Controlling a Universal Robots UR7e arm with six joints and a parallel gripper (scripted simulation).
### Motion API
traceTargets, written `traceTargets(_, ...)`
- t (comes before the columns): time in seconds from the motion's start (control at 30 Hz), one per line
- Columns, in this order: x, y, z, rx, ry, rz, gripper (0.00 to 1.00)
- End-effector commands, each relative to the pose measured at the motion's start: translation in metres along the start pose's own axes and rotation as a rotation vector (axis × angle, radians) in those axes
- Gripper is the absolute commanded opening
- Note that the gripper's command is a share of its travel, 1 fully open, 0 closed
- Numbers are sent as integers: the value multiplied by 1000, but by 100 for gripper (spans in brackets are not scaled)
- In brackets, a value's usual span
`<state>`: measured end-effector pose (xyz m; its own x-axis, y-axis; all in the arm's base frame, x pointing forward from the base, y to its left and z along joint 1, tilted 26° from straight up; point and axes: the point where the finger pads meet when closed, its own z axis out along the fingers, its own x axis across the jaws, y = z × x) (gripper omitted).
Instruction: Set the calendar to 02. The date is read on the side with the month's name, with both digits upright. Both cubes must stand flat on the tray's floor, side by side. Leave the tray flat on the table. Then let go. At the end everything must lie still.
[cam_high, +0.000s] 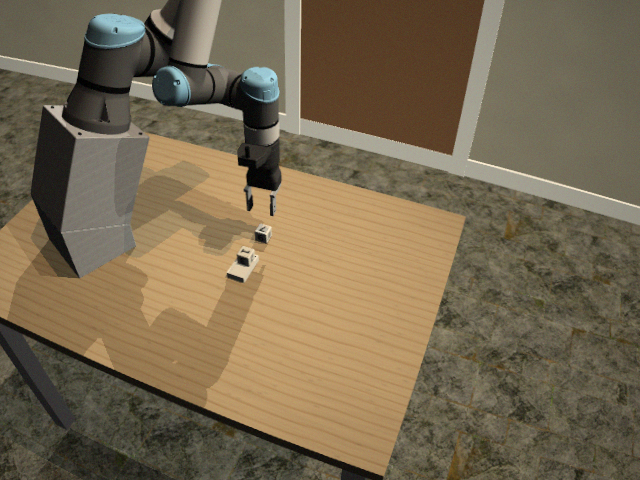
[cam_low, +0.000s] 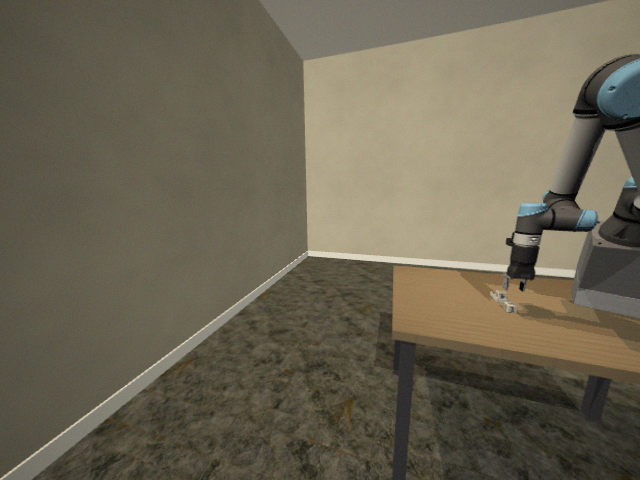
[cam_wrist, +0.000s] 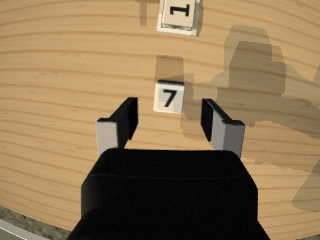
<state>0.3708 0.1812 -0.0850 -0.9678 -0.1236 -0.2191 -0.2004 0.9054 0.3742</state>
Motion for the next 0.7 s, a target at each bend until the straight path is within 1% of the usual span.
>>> traceTargets(0.0,0,1,0,0,-1,52,100)
traceTargets(0.37,0,1,0,0,-1,79,100)
traceTargets(0.4,0,1,0,0,-1,79,90)
traceTargets(0.67,0,1,0,0,-1,79,90)
